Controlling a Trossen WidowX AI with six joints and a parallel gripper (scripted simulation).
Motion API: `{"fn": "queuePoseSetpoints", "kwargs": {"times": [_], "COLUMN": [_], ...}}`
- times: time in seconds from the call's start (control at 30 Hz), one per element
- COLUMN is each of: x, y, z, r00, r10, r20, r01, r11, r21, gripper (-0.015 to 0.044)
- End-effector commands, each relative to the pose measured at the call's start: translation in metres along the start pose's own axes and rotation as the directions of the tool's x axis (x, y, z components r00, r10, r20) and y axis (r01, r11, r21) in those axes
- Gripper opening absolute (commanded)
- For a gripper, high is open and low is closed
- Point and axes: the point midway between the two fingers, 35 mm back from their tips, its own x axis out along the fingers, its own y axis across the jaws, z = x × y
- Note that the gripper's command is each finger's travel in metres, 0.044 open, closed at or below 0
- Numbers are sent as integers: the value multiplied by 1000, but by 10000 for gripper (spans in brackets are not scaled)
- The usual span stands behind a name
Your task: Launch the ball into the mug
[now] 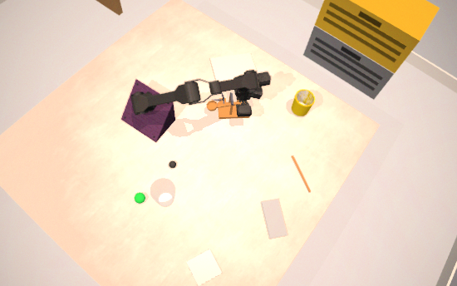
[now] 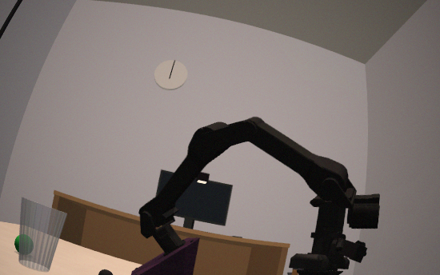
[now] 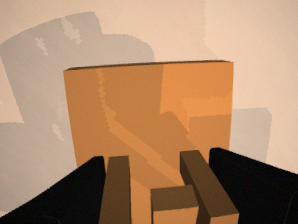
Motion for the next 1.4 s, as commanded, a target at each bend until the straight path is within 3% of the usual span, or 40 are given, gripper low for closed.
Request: {"fn": "queuePoseSetpoints", "kwargs": {"times": [0.0,0.07,0.2,1.37], "x": [-24,-47,-49,-1], "y": [1,1,1,1], "z": [1,0,0,0], "r00": [1000,1000,1000,1000], "r10": [3,2,2,3], "r20": [1,1,1,-6], "r01": [-3,-2,-2,-3], "r11": [1000,1000,1000,1000], "r21": [1,0,0,2], "gripper": [32,0,0,0]}}
